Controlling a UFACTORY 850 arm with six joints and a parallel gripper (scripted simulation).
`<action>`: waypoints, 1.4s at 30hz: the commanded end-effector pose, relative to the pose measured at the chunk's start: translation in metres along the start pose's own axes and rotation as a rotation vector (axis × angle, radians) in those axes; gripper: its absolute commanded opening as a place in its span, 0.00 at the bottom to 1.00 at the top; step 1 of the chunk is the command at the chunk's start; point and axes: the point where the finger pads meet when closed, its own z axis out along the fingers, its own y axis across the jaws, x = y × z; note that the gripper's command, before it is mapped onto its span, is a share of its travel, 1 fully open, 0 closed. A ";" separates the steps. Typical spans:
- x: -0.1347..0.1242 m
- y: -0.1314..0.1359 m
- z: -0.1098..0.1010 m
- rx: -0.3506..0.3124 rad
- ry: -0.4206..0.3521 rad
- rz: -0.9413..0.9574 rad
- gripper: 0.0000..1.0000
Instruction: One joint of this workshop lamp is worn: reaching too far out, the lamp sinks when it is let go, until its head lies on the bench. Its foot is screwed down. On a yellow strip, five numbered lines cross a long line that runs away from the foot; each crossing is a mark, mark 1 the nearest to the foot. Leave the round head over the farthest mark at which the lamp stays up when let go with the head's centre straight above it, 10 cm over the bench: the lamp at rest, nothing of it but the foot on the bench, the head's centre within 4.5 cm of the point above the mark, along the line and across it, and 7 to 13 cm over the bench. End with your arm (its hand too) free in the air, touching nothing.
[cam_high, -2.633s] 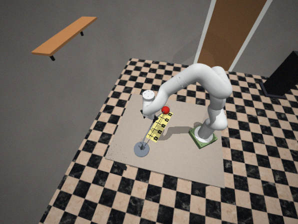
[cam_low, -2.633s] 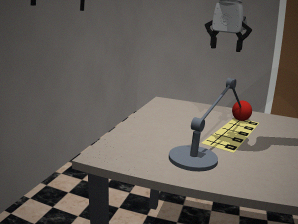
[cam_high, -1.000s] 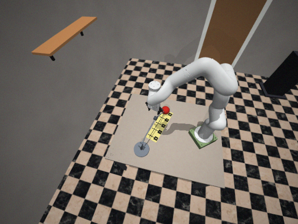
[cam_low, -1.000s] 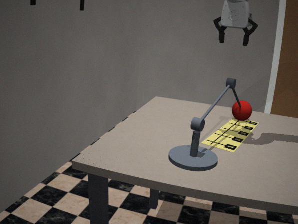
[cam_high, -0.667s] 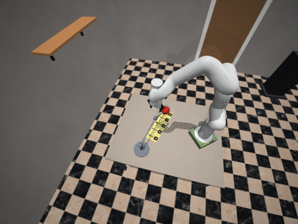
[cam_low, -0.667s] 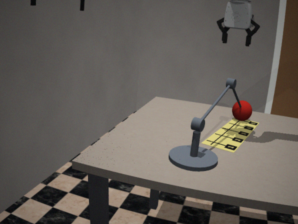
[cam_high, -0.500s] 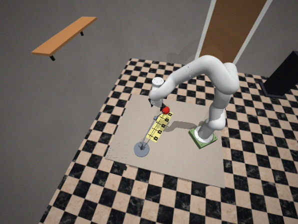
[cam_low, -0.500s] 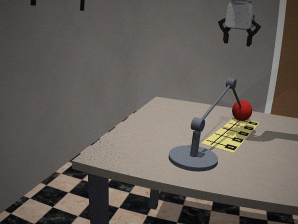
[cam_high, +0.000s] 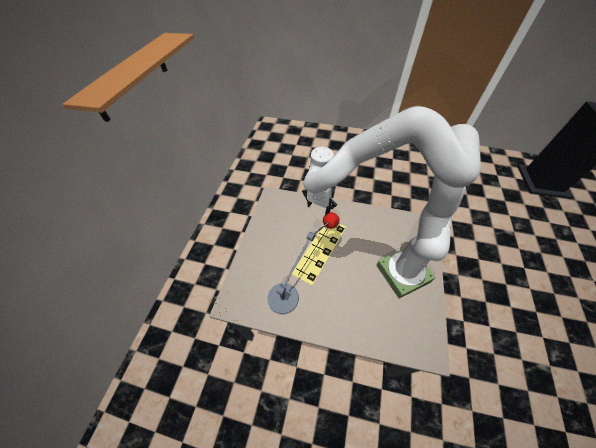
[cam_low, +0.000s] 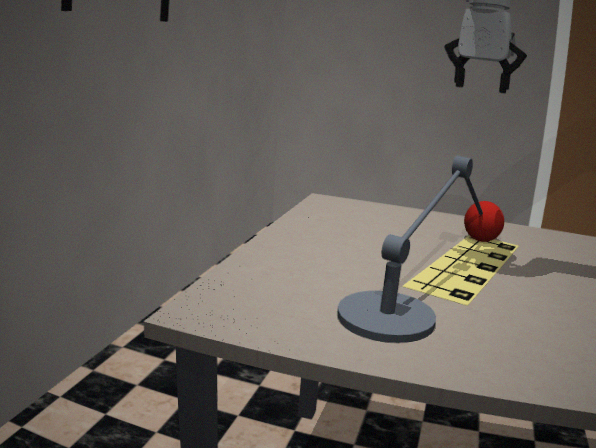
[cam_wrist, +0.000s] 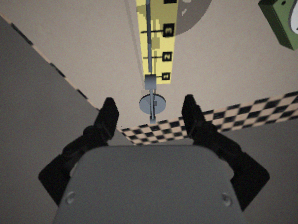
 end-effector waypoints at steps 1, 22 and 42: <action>0.017 -0.001 -0.001 0.002 -0.001 0.000 1.00; 0.086 0.000 -0.001 0.002 0.000 0.001 1.00; 0.134 0.000 -0.001 0.002 0.001 0.001 1.00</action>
